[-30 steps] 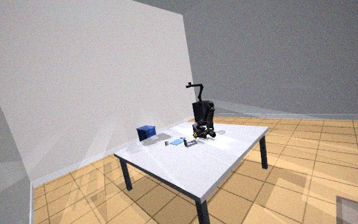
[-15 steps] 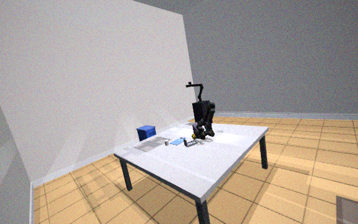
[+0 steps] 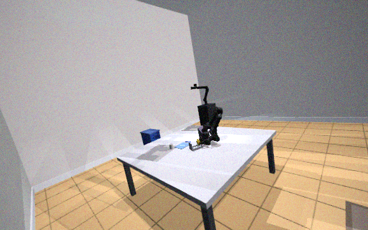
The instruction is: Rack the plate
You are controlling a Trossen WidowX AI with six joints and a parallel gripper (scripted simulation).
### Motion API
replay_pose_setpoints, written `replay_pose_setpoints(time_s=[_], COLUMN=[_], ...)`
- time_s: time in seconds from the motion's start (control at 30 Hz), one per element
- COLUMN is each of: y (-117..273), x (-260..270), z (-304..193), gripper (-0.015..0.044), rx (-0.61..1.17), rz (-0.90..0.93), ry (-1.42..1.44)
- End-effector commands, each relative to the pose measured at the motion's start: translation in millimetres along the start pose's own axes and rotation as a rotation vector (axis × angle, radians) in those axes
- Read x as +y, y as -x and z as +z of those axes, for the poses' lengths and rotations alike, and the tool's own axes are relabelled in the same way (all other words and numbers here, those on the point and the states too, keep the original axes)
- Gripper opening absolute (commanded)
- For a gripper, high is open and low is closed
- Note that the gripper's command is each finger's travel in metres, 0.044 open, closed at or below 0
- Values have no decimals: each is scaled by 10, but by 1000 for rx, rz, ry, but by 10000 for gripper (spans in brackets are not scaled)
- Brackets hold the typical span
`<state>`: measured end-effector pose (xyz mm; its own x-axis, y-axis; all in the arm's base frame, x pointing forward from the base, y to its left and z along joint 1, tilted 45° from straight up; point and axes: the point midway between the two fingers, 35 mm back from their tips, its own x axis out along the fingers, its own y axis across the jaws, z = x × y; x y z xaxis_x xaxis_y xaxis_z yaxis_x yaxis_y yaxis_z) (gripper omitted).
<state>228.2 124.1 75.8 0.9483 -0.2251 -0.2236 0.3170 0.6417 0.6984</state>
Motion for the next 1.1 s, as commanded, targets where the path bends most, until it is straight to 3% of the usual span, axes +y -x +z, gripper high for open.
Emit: replay_pose_setpoints(time_s=[0.0, 0.37, 0.87, 1.07], y=[-2, 0, 0, -2], x=[0, 0, 4, 8], z=[-35, 0, 1, 11], gripper=[0, 0, 394, 400], rx=[-9, 0, -2, -1], rz=[1, 0, 1, 0], ry=[-8, 0, -8, -8])
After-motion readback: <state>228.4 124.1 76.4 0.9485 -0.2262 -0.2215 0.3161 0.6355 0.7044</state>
